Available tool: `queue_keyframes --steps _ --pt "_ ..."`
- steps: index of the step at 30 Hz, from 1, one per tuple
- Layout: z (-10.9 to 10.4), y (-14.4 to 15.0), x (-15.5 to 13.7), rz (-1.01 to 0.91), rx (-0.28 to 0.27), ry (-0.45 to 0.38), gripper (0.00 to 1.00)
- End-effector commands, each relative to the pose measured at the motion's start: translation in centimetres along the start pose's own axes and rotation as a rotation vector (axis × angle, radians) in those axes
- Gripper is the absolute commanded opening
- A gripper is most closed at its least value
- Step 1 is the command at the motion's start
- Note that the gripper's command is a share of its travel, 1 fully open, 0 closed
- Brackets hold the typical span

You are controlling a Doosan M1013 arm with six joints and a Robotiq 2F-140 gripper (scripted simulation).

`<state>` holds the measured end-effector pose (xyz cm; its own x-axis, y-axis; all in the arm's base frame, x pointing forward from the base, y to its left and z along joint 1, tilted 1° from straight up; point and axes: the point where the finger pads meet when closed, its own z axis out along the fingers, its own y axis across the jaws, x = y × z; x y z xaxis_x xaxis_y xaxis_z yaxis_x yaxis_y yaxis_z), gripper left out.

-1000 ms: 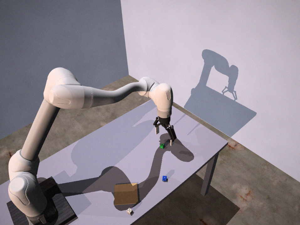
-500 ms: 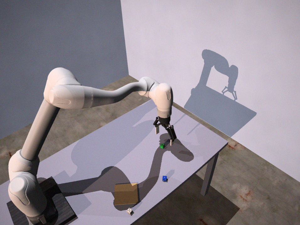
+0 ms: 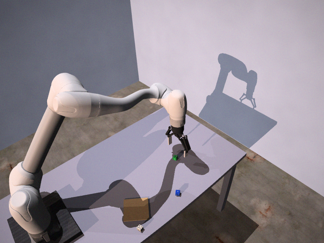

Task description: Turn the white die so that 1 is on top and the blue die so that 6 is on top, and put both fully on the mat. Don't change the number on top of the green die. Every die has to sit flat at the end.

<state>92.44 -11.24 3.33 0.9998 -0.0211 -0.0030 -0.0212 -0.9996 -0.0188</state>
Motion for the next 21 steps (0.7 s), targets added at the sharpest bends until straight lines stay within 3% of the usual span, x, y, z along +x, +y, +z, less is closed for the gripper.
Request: queue_keyframes --steps 1,12,18,21 --pt "0.0 0.0 0.0 0.000 0.000 0.000 1.00" --pt "-0.2 0.0 0.0 0.000 0.000 0.000 1.00" --pt "-1.4 0.0 0.0 0.000 0.000 0.000 1.00" --pt "-3.2 0.0 0.0 0.000 0.000 0.000 1.00"
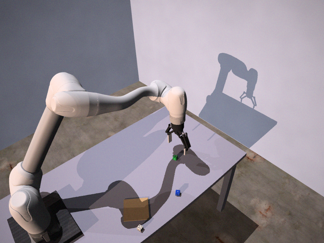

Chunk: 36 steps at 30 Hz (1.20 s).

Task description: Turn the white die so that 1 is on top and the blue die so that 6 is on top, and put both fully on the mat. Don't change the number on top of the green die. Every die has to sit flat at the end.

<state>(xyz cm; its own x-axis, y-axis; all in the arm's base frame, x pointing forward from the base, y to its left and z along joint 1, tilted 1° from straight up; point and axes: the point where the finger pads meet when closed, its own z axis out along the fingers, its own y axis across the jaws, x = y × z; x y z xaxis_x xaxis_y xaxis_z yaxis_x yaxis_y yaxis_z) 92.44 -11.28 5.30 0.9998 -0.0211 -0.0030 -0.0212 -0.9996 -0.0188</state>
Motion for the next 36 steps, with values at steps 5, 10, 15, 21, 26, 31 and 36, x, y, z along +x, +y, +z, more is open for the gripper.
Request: queue_keyframes --steps 5,10,15,21,26,31,36 --pt "-4.7 0.0 0.0 0.000 0.000 0.000 1.00" --pt "-6.8 0.0 0.0 0.000 0.000 0.000 1.00" --pt "-7.1 0.0 0.0 0.000 0.000 0.000 1.00" --pt "-7.1 0.0 0.0 0.000 0.000 0.000 1.00" --pt "-7.5 2.9 -2.2 -0.015 0.000 0.000 1.00" --pt "-8.0 7.5 -6.4 -0.041 0.000 0.000 1.00" --pt "-8.6 13.6 -13.6 -0.080 -0.001 0.000 1.00"
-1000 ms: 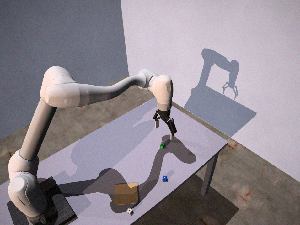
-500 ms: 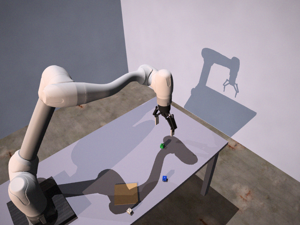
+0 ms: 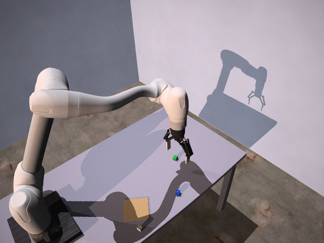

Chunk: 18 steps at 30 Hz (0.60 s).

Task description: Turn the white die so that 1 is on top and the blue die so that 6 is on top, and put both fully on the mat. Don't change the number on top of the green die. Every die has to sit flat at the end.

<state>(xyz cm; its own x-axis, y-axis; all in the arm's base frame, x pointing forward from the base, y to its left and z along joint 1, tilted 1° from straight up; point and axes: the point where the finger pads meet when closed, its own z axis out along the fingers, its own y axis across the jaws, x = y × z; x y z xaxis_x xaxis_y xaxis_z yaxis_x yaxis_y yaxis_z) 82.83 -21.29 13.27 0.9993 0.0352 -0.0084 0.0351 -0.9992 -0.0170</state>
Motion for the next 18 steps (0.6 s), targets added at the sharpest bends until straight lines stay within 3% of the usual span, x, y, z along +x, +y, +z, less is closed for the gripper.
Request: queue_keyframes --steps 1,3,5,6,9,10,12,13,14,17,18 --pt "-0.4 3.4 -4.5 -0.024 0.001 0.007 1.00" --pt "-0.5 5.6 -8.3 -0.047 0.001 0.007 1.00" --pt "-0.5 6.1 -9.1 -0.047 0.001 0.007 1.00" --pt "-0.4 7.5 -12.4 -0.070 0.001 0.007 1.00" --pt "-0.5 8.4 -14.0 -0.070 0.001 0.007 1.00" --pt "-0.3 9.6 -17.7 -0.094 0.001 0.007 1.00" --pt "-0.3 9.6 -17.7 -0.094 0.001 0.007 1.00" --pt "-0.3 10.2 -19.1 -0.094 0.001 0.007 1.00" --pt "-0.1 11.0 -22.7 -0.117 0.001 0.007 1.00" --pt "0.0 11.4 -24.0 -0.117 0.001 0.007 1.00" --pt "0.3 12.0 -28.0 -0.138 0.001 0.007 1.00"
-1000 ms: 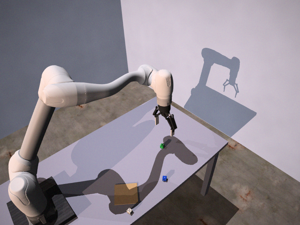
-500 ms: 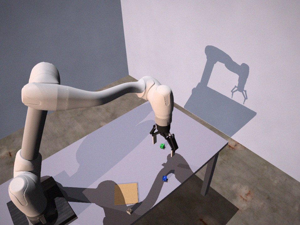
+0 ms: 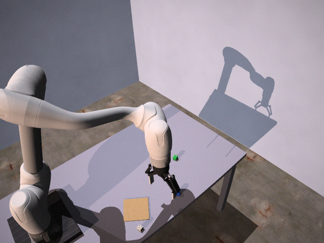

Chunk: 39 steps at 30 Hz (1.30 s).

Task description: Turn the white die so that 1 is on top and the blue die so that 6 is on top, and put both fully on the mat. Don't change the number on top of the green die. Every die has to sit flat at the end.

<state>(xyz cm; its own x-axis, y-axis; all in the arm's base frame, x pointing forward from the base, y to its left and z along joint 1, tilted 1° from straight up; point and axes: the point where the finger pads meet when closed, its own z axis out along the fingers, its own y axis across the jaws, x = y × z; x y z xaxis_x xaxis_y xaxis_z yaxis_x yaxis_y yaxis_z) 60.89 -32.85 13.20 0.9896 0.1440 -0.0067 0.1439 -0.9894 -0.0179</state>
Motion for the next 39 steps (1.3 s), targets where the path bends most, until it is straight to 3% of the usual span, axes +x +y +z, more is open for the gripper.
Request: queue_keyframes --steps 1,2,3,5,6,7,8,11,14,32,39 --pt "0.3 0.7 -6.3 -0.028 0.000 0.007 1.00" --pt "0.3 0.7 -6.3 -0.028 0.000 0.007 1.00" --pt "0.7 0.6 -9.7 -0.047 0.001 0.007 1.00" --pt "0.7 0.6 -10.2 -0.047 0.001 0.007 1.00" --pt "1.1 0.3 -13.4 -0.062 0.001 0.007 1.00" --pt "1.1 0.3 -13.4 -0.062 0.001 0.007 1.00" --pt "1.5 -0.1 -15.9 -0.074 0.001 0.007 1.00" --pt "1.5 -0.1 -15.9 -0.074 0.001 0.007 1.00" --pt "2.0 -0.7 -18.8 -0.088 0.001 0.007 1.00" --pt "2.0 -0.7 -18.9 -0.078 0.001 0.007 1.00" --pt "2.2 -0.7 -18.9 0.085 0.001 0.007 1.00"
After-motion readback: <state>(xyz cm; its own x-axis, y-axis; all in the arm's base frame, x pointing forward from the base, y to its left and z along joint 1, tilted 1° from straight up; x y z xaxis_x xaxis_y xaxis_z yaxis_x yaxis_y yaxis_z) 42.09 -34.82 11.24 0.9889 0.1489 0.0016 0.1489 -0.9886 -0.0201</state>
